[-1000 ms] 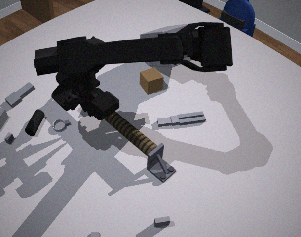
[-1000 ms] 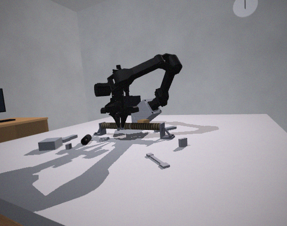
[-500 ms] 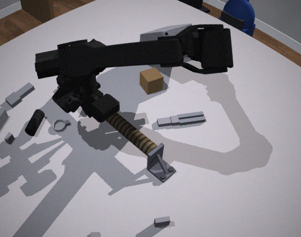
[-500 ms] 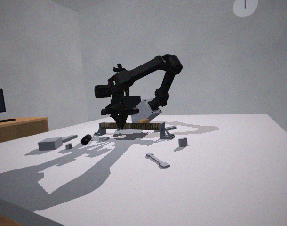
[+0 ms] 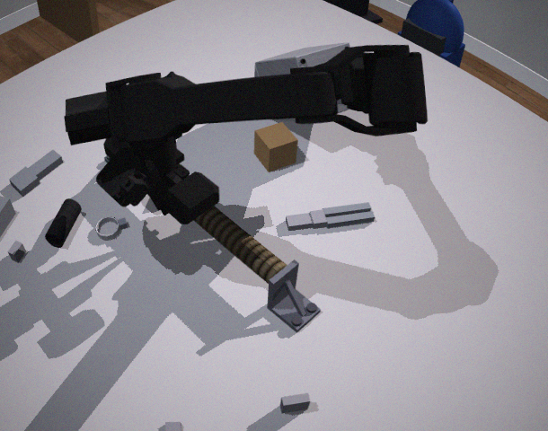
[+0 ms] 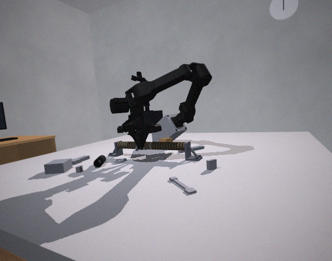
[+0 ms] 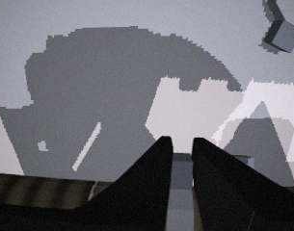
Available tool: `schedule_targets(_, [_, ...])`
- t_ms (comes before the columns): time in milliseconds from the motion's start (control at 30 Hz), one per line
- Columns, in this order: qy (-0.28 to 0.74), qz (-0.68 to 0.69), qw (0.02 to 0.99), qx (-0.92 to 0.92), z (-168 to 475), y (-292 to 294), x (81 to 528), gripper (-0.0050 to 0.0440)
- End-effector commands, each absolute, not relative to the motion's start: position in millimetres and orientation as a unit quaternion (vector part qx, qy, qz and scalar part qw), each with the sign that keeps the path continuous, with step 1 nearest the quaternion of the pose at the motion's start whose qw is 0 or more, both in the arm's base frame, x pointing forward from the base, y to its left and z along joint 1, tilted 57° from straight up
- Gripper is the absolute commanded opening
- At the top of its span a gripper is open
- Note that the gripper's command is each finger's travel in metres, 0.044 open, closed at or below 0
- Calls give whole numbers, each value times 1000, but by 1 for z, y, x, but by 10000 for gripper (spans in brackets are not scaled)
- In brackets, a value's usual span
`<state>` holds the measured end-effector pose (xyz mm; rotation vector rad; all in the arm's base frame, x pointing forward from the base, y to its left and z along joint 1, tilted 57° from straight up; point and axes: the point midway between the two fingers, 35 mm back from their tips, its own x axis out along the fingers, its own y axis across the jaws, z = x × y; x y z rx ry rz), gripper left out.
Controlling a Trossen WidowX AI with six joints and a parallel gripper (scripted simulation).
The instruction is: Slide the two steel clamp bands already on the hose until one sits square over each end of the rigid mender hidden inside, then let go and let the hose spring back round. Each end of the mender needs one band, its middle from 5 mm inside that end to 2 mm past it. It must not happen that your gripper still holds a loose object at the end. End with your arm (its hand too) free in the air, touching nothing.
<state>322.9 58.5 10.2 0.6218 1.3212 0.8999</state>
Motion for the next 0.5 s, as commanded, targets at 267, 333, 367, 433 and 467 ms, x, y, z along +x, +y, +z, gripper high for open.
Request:
schedule_targets(267, [581, 398, 655, 274, 22, 66, 320, 0])
schedule_targets(333, [581, 398, 655, 274, 24, 67, 320, 0])
schedule_targets(367, [581, 398, 655, 274, 25, 68, 320, 0])
schedule_targets(433, [581, 398, 655, 274, 27, 69, 319, 0])
schedule_targets(467, [581, 398, 655, 274, 28, 70, 319, 0])
